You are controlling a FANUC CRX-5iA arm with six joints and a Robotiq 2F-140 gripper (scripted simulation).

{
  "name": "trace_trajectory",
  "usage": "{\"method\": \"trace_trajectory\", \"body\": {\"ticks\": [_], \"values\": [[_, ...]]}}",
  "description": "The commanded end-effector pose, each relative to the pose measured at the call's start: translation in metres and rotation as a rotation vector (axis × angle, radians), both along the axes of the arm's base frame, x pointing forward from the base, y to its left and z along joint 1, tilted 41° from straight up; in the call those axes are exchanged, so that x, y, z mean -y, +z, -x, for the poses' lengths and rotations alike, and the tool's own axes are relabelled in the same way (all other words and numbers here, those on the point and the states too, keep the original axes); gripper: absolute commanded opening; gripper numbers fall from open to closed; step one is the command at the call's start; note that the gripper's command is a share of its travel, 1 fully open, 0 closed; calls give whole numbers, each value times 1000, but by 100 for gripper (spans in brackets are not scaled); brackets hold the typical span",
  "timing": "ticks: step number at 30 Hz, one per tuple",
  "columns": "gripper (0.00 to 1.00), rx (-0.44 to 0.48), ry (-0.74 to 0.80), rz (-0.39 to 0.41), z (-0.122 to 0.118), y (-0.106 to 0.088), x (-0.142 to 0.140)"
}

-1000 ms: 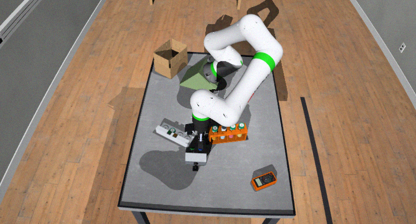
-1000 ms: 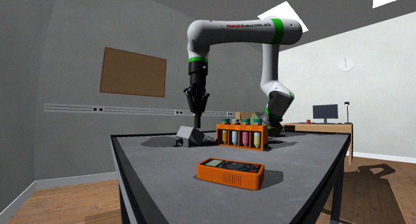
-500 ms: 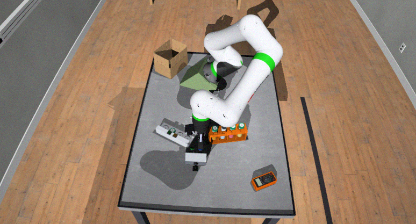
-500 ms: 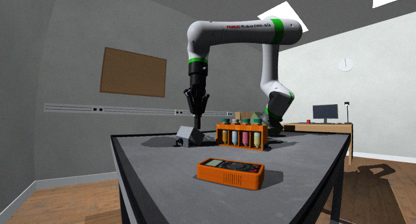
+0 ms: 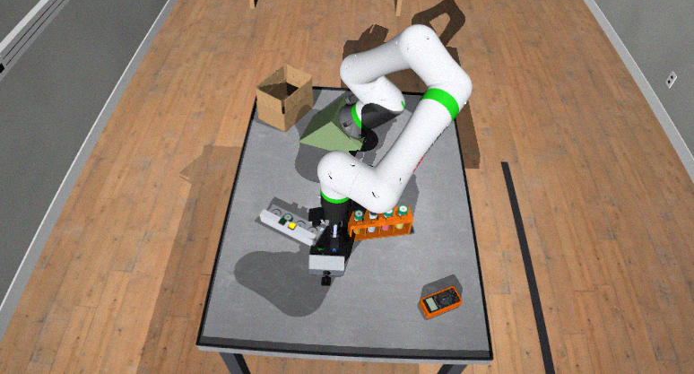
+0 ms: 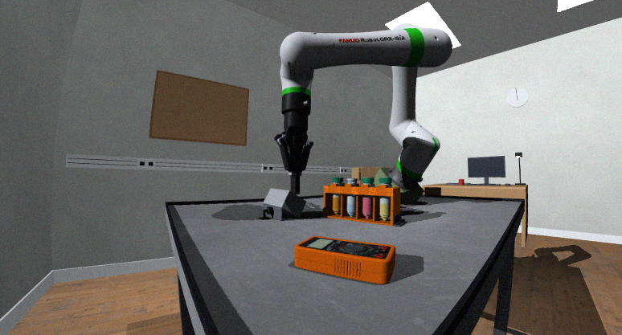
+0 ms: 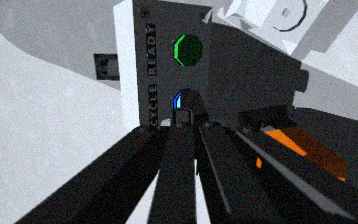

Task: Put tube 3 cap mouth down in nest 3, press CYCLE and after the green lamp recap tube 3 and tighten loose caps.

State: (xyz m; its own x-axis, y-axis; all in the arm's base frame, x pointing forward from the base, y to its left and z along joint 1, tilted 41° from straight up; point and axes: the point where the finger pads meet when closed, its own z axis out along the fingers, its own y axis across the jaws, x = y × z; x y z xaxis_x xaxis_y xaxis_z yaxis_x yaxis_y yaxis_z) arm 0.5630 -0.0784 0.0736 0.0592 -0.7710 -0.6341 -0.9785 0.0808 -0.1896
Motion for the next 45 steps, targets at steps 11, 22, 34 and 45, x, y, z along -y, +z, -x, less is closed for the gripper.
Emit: {"method": "trace_trajectory", "body": {"ticks": [11,22,34,45], "values": [[10,1,-1,1,6,22,19],[100,266,315,85,21,-10,45],[100,545,649,174,37,-43,71],[100,700,830,221,64,-101,117]]}}
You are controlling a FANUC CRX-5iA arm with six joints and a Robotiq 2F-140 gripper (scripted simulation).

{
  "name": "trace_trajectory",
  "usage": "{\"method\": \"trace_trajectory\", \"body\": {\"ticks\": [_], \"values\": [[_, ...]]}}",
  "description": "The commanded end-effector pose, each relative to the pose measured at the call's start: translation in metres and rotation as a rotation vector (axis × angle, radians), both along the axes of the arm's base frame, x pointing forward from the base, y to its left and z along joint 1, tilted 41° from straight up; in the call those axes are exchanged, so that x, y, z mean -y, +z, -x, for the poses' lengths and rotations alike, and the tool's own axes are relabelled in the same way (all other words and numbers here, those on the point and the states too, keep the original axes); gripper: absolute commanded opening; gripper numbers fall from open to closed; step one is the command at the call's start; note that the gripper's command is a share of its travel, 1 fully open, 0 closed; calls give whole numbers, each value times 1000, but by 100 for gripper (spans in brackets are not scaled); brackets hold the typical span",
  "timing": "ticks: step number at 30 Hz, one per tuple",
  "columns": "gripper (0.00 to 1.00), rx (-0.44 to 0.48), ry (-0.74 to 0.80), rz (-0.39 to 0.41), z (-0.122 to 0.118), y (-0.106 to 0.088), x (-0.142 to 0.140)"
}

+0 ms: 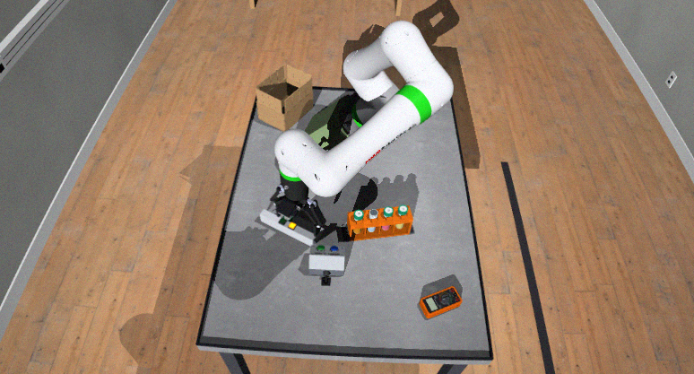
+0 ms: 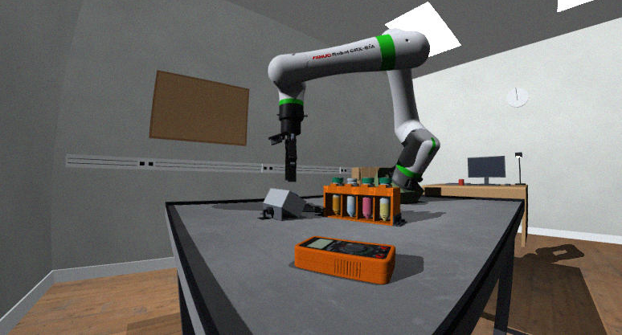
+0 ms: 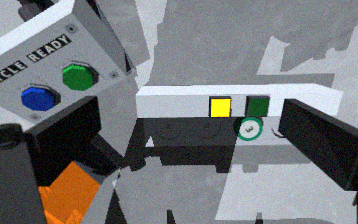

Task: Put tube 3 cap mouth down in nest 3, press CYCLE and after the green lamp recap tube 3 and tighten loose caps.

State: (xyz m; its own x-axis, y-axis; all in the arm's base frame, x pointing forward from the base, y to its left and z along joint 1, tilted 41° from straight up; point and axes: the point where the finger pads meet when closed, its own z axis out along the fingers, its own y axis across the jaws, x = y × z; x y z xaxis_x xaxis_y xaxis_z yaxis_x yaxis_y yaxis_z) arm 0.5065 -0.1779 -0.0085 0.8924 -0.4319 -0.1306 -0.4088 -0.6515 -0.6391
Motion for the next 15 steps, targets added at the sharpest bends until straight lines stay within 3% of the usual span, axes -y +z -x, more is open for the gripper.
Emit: {"method": "trace_trajectory", "body": {"ticks": [1,4,15], "values": [[100,23,15,-5,11,-25,22],[100,23,15,-5,19,-44,36],[100,23,15,-5,21,-47,39]]}}
